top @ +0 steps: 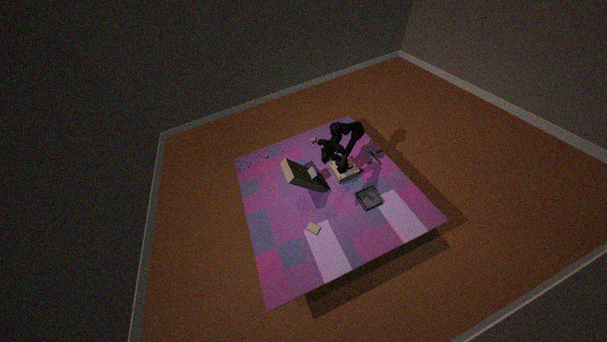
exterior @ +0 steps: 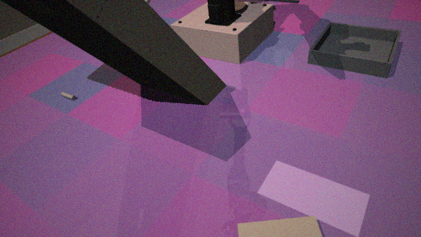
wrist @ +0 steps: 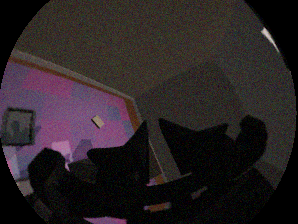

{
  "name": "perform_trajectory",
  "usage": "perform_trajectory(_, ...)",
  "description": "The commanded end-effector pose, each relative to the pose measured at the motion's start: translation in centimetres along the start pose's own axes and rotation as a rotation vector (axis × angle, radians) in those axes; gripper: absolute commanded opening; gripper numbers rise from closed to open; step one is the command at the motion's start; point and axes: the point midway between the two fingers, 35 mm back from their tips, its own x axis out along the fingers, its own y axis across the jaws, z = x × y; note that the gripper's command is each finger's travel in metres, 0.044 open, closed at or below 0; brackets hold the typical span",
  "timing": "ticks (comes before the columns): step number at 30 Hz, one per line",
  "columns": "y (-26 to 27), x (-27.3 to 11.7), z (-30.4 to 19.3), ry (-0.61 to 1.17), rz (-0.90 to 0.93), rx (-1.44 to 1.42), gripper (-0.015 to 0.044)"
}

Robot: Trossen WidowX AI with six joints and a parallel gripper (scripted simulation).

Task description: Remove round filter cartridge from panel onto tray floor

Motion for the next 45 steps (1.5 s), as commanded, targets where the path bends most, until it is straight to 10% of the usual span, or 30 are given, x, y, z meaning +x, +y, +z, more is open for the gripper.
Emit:
perform_trajectory(1,1.8,2.0,-7.3,0.282,-0.003,0.307,0.0093)
perform_trajectory(10,6.1,1.3,-18.5,0.705,-0.126,0.81,0.0093)
perform_trajectory(45,6.5,3.9,-20.6,0.705,-0.128,0.811,0.0093)
